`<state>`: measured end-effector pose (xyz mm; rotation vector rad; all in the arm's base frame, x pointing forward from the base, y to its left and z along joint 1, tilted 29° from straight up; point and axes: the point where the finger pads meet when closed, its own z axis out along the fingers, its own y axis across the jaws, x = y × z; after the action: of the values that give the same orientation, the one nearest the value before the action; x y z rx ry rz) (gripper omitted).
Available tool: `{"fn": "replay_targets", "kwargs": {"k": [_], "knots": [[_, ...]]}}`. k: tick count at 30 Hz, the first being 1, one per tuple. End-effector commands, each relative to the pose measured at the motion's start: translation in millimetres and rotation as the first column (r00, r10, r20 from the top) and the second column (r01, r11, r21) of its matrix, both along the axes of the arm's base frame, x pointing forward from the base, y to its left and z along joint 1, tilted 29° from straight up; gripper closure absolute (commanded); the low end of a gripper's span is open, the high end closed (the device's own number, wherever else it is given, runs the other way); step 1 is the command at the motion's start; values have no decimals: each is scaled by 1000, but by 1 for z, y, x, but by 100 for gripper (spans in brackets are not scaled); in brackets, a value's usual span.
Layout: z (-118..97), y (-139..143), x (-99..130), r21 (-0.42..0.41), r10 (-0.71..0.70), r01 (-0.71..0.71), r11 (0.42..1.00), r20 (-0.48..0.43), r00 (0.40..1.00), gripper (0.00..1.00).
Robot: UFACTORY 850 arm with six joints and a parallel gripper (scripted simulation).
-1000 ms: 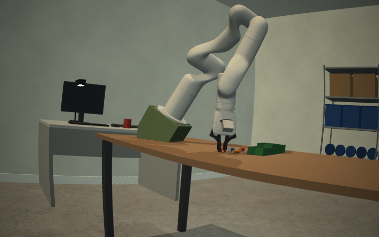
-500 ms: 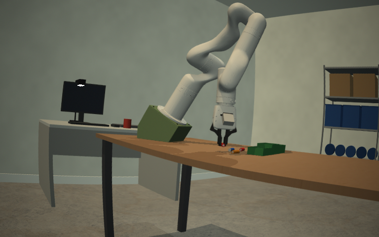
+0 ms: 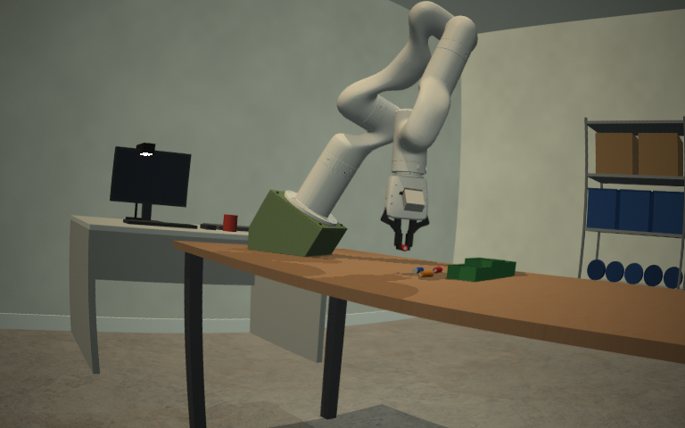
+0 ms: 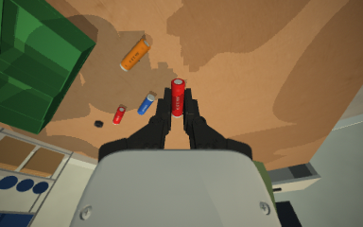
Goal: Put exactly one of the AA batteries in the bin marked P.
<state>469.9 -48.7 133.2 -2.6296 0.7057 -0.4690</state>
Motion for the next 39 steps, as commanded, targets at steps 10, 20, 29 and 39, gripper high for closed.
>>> {"fn": "replay_targets", "kwargs": {"k": [10,20,29,39], "knots": [[6,-2,-2,2,1,-1,1000,-2,1000,100],[15,14,1,2,1,-1,1000,-2,1000,100],[35,63,11,2,1,-1,1000,-2,1000,100],[52,107,20,2,1,-1,1000,-2,1000,100]]}}
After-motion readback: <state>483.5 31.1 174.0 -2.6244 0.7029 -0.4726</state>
